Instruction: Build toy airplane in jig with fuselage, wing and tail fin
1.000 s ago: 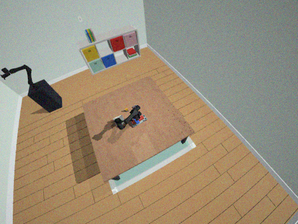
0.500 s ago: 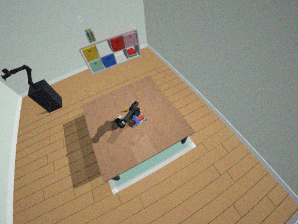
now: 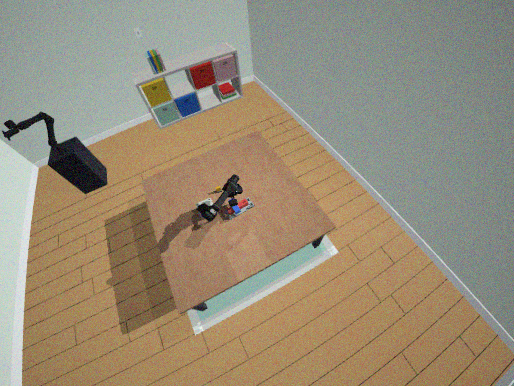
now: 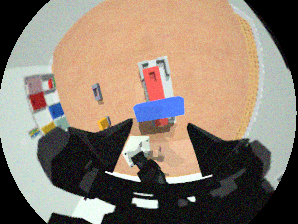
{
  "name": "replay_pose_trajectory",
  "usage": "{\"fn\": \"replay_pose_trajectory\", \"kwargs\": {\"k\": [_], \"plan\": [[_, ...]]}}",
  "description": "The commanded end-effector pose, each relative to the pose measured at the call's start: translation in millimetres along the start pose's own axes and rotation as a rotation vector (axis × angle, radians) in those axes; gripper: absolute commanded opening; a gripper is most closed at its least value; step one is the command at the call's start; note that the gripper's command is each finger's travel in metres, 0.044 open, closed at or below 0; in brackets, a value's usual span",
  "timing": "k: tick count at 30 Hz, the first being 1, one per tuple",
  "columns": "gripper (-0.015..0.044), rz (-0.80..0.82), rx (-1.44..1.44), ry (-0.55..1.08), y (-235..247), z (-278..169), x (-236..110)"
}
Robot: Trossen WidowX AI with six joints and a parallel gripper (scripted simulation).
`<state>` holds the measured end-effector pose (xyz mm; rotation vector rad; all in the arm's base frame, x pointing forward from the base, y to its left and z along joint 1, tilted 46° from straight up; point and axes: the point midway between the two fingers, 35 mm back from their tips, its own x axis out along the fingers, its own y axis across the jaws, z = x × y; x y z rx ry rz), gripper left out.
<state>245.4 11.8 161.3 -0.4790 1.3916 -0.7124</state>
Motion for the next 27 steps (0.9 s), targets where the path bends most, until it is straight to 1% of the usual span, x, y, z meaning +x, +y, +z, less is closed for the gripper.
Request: {"fn": "replay_pose_trajectory", "kwargs": {"k": [1,3,4,9,14,17,19,24,25,27], "plan": [[0.0440,0.006,-0.035,0.007,0,-1,0],[0.0440,0.007,-0.036,0.007,3,0,0],[0.0440,0.011,-0.040,0.007,12,-1,-1],[0.0440,0.036,-0.074,0.016,100,-17,-8],[0.0440,0.029,-0.104,0.028,183,-60,-6],[0.0440,0.007,-0.111,0.030,222,-94,1],[0.0440,0.000,-0.110,0.029,230,-102,3],[0.0440,0.000,-0.110,0.029,230,-102,3],[0.0440,0.000,-0.110,0.029,230,-102,6],[0.0440,0.000,-0.110,0.029,231,-101,25]]}}
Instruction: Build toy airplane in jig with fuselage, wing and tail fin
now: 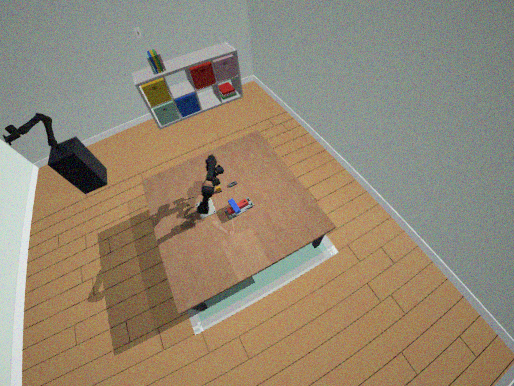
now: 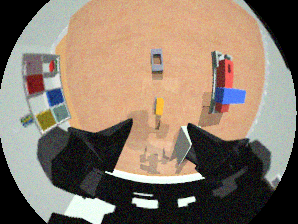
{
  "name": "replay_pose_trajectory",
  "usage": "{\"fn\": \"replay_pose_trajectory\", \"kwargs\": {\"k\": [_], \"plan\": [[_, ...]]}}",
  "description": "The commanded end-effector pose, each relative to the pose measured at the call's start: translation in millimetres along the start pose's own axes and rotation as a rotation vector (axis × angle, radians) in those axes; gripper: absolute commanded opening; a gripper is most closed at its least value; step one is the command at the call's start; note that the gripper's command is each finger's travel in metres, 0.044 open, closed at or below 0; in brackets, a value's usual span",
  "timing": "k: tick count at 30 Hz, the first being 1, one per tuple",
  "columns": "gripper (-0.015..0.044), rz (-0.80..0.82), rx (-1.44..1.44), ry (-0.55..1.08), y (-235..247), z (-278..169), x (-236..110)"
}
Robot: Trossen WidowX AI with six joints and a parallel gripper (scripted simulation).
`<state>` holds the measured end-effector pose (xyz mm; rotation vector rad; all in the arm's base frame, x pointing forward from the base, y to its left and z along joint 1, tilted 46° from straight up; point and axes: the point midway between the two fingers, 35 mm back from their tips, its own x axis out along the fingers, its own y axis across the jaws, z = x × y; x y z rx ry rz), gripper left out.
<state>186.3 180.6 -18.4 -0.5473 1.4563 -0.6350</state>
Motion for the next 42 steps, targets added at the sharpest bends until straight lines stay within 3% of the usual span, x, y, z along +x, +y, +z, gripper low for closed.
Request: {"fn": "replay_pose_trajectory", "kwargs": {"k": [1,3,10,42], "plan": [[0.0440,-0.014,-0.001,0.009,-2,-1,31],[0.0440,-0.015,-0.001,0.008,-3,-2,50],[0.0440,-0.015,-0.001,0.008,-4,-2,66],[0.0440,-0.017,0.000,0.007,-5,-2,113]]}}
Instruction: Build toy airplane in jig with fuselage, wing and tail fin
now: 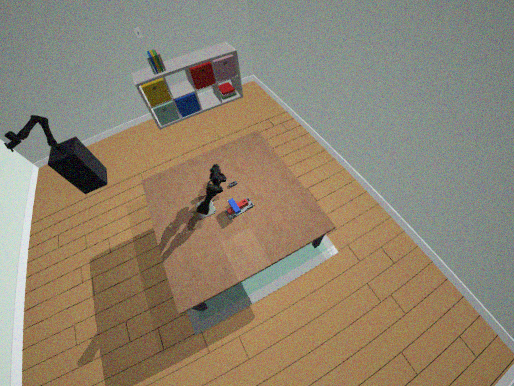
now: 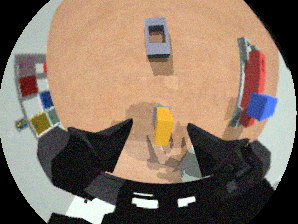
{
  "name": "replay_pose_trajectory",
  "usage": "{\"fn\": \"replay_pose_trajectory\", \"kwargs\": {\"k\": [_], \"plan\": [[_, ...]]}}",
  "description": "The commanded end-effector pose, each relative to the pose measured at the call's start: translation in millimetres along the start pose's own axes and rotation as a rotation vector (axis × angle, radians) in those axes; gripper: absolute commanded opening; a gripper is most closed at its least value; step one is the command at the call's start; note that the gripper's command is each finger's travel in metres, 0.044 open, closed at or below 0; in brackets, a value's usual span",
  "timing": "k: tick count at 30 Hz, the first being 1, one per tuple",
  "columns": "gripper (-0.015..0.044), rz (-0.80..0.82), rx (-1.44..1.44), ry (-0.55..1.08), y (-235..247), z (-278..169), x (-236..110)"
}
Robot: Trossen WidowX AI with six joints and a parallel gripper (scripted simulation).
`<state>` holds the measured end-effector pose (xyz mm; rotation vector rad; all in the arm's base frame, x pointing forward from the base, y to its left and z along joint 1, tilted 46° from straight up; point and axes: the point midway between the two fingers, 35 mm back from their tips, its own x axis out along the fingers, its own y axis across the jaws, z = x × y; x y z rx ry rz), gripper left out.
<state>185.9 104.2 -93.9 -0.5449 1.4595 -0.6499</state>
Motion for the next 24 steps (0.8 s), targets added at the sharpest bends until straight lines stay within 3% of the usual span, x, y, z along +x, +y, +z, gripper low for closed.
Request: {"fn": "replay_pose_trajectory", "kwargs": {"k": [1,6,20,24], "plan": [[0.0440,-0.009,-0.008,-0.001,-1.3,-0.7,7.0],[0.0440,-0.010,-0.008,-0.001,-1.8,-1.0,12.2],[0.0072,-0.010,-0.008,-0.001,-1.8,-1.0,12.2],[0.0046,-0.010,-0.008,-0.001,-1.8,-1.0,12.2]]}}
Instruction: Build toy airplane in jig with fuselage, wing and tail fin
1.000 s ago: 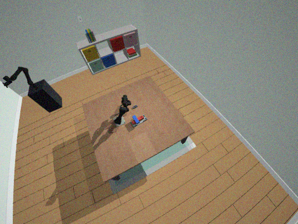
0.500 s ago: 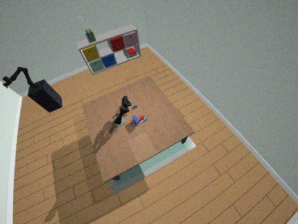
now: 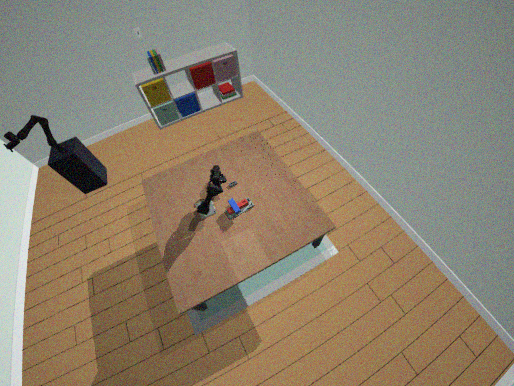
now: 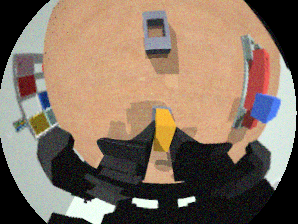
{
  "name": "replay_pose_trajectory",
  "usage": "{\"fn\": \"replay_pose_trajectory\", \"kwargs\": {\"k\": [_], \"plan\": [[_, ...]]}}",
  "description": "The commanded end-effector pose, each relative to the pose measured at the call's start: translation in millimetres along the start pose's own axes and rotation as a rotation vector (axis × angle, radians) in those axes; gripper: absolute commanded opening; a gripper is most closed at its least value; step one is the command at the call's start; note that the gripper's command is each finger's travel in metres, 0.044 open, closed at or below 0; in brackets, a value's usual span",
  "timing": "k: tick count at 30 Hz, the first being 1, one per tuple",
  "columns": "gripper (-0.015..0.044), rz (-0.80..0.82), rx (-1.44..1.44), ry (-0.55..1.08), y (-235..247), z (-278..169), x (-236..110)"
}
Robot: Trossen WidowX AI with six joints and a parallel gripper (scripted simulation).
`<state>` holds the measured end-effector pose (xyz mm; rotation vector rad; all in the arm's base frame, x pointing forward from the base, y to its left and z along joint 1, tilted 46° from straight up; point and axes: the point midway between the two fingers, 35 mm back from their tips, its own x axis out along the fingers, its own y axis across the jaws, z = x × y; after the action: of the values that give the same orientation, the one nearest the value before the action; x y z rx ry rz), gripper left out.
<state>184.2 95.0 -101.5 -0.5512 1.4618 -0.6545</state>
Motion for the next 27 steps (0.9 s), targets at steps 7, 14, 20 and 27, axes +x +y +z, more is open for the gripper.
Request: {"fn": "replay_pose_trajectory", "kwargs": {"k": [7,14,20,27], "plan": [[0.0000,0.011,-0.002,0.004,-1,1,-1],[0.0000,0.035,0.004,0.018,0,3,-15],[0.0000,0.031,0.001,0.015,3,5,-33],[0.0000,0.026,-0.001,0.012,5,6,-54]]}}
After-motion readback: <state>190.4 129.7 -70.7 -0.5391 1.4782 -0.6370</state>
